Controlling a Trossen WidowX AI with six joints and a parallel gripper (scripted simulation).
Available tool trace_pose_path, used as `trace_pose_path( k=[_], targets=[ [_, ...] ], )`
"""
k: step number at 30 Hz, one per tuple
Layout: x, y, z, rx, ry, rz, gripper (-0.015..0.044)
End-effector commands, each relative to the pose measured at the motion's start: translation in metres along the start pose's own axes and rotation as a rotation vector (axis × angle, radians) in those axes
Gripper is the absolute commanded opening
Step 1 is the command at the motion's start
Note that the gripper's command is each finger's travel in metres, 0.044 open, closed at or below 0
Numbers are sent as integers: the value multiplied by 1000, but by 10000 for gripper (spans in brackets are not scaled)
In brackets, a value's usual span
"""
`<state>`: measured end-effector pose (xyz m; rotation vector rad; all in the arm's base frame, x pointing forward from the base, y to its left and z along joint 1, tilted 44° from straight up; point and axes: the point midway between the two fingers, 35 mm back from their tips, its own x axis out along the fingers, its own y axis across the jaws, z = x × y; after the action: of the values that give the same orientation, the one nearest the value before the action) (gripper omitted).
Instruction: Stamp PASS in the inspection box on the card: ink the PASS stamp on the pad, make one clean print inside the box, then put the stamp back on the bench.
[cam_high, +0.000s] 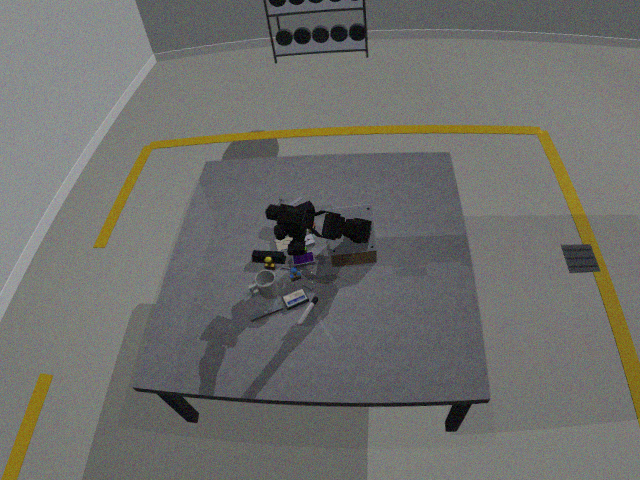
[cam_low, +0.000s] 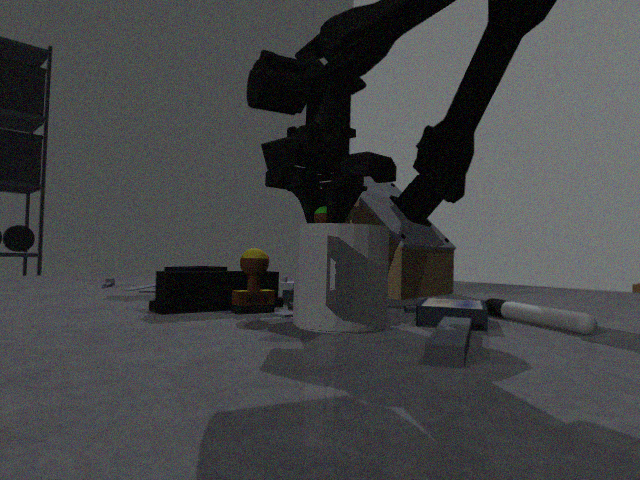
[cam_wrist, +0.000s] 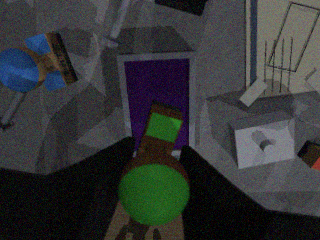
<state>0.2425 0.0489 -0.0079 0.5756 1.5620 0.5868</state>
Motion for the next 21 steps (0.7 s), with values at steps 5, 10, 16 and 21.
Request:
trace_pose_path(
  k=[5,10,16,21],
  targets=[
    [-15,0,1,-7,-3,-4,0],
    [-16,-7,9,-17,-4,-5,0],
    [-18,-26,28,-41,-6,-7,0],
    [-19,-44,42,-61,-7,-9,0]
  ],
)
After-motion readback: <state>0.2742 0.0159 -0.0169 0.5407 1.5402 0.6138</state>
